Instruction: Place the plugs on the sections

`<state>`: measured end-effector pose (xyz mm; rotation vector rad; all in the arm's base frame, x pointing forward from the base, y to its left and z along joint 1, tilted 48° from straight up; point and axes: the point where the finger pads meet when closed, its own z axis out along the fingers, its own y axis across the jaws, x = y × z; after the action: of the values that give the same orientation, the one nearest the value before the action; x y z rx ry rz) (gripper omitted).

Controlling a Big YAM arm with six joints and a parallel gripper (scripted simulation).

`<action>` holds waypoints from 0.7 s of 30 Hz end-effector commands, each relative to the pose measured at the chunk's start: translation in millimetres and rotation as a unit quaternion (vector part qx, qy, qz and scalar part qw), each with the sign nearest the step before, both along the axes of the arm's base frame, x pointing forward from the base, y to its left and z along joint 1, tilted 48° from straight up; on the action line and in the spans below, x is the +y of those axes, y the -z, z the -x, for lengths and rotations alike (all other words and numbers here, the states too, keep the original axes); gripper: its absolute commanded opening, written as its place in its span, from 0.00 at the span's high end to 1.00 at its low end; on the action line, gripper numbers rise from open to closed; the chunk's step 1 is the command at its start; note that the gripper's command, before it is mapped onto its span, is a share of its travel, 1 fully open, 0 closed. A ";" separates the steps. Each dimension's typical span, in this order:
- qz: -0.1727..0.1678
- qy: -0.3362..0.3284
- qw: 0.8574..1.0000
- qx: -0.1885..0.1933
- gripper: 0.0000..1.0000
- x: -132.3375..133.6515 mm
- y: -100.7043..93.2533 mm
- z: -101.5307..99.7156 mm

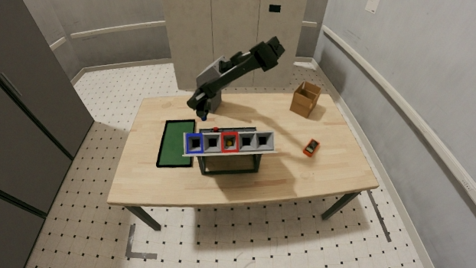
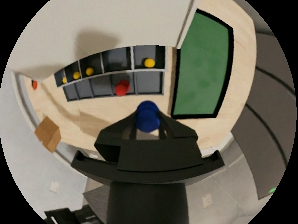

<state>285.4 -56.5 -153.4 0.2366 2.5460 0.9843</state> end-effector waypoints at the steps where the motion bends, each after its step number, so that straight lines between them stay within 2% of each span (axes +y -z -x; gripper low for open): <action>1: 0.003 0.003 1.000 -0.005 1.00 -7.9 0.5 -3.8; 8: 0.002 0.006 1.000 -0.004 1.00 -8.7 0.3 -4.7; 21: 0.003 0.003 1.000 -0.004 1.00 43.4 58.5 -42.3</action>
<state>317.7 -21.3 -200.7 0.1543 2.5428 0.9773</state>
